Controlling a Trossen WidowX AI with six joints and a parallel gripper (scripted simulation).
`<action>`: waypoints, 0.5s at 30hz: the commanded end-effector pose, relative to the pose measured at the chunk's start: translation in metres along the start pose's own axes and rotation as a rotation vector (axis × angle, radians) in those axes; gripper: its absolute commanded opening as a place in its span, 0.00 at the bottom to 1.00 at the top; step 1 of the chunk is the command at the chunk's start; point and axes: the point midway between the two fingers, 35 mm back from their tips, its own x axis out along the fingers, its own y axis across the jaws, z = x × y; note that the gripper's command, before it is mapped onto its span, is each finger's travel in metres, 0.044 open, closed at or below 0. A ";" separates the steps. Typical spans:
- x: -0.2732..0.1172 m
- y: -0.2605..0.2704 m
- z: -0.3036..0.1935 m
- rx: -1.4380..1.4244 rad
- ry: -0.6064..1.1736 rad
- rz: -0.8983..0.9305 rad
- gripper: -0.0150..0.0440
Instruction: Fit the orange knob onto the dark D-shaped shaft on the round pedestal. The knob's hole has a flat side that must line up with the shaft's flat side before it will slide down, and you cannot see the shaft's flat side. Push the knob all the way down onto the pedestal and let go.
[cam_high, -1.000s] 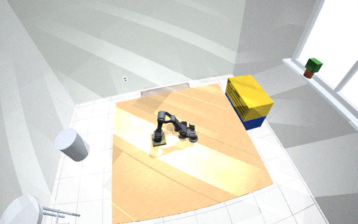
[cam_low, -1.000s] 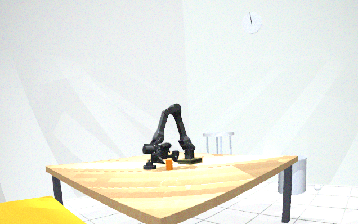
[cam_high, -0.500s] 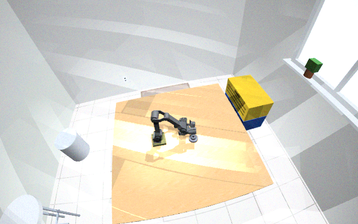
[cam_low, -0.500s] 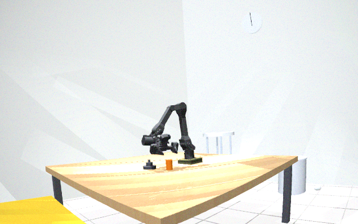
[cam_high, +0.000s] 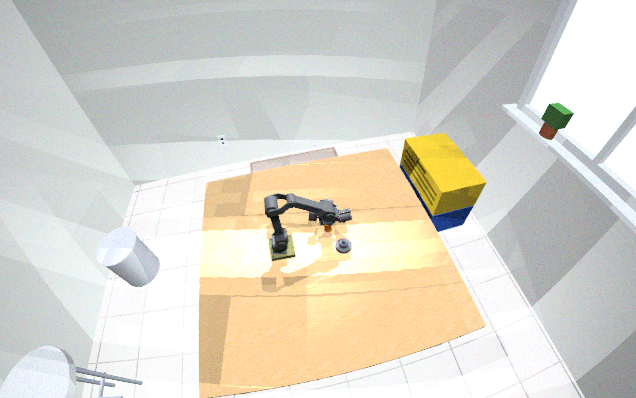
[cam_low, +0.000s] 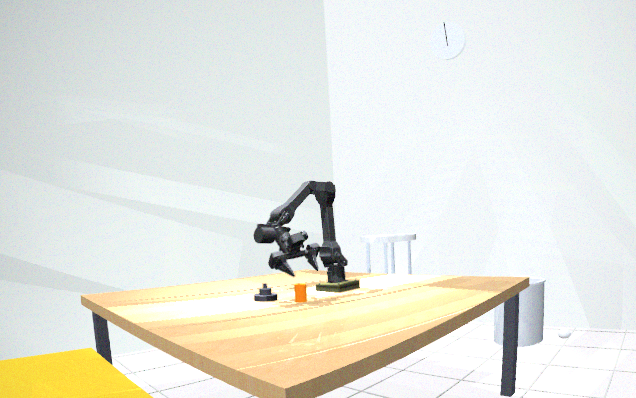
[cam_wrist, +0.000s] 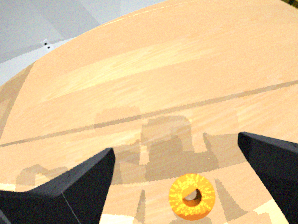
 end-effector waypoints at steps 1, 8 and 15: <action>-0.014 0.002 0.008 0.019 0.572 -0.046 1.00; -0.032 0.002 0.019 -0.018 0.799 -0.137 1.00; -0.032 0.002 0.019 -0.018 0.799 -0.137 1.00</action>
